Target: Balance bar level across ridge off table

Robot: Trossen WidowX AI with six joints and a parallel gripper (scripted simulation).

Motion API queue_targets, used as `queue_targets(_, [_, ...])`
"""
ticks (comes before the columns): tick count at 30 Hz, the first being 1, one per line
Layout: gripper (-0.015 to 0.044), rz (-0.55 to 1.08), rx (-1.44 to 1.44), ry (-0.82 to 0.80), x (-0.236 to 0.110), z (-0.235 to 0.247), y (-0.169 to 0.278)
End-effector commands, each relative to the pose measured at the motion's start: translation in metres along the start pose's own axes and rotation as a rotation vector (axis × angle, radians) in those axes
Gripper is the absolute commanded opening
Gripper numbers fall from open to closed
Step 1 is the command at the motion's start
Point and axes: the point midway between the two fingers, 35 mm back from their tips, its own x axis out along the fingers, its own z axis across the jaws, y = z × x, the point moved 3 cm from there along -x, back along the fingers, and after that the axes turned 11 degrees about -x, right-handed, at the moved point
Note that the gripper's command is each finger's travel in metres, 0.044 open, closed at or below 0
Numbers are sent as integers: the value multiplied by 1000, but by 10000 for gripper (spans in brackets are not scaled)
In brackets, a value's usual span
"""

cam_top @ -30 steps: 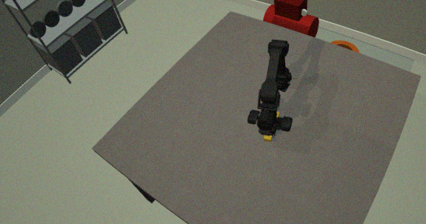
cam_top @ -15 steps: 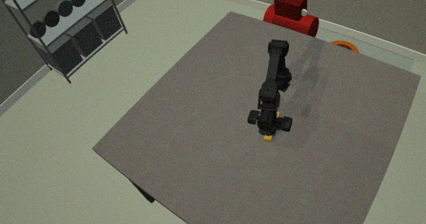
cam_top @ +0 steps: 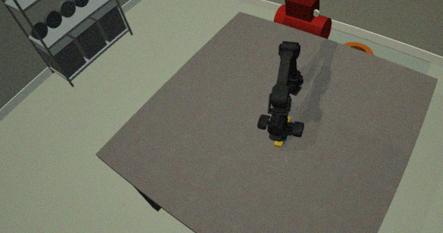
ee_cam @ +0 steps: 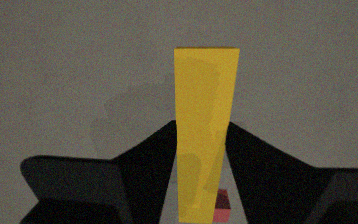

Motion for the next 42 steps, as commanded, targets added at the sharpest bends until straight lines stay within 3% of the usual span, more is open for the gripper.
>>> queue_targets(1, [0, 1, 3, 1, 1, 0, 0])
queue_targets(42, [0, 1, 3, 1, 4, 0, 0])
